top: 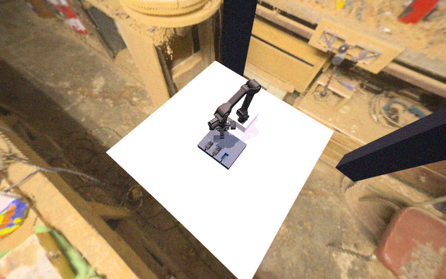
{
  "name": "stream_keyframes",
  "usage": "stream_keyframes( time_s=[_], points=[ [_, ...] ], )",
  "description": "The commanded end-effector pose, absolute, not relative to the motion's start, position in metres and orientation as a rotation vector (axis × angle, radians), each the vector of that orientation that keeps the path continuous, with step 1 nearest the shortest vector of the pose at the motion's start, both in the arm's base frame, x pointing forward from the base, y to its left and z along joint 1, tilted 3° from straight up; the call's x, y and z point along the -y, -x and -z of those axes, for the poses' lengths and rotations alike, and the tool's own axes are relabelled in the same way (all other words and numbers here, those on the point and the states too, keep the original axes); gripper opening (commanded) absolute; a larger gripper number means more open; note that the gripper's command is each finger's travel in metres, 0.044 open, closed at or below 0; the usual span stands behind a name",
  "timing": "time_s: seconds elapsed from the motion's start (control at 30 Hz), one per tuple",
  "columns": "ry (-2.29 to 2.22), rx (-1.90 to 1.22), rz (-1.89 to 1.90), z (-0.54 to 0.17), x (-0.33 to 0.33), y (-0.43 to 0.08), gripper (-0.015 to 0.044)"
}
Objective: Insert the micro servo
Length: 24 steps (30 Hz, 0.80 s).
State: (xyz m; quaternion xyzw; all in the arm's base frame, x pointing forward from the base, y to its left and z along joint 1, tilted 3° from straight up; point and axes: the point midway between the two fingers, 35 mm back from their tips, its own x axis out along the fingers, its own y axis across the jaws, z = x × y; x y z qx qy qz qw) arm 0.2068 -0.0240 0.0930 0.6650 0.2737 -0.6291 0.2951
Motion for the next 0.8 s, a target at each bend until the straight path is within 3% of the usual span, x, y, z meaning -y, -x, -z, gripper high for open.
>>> stream_keyframes(
  time_s=[0.0, 0.77],
  points=[
    [-1.775, -0.717, 1.665, -0.096, 0.025, -0.224, 0.0000],
    [-1.779, -0.722, 1.665, -0.096, -0.030, -0.231, 0.0000]
  ],
)
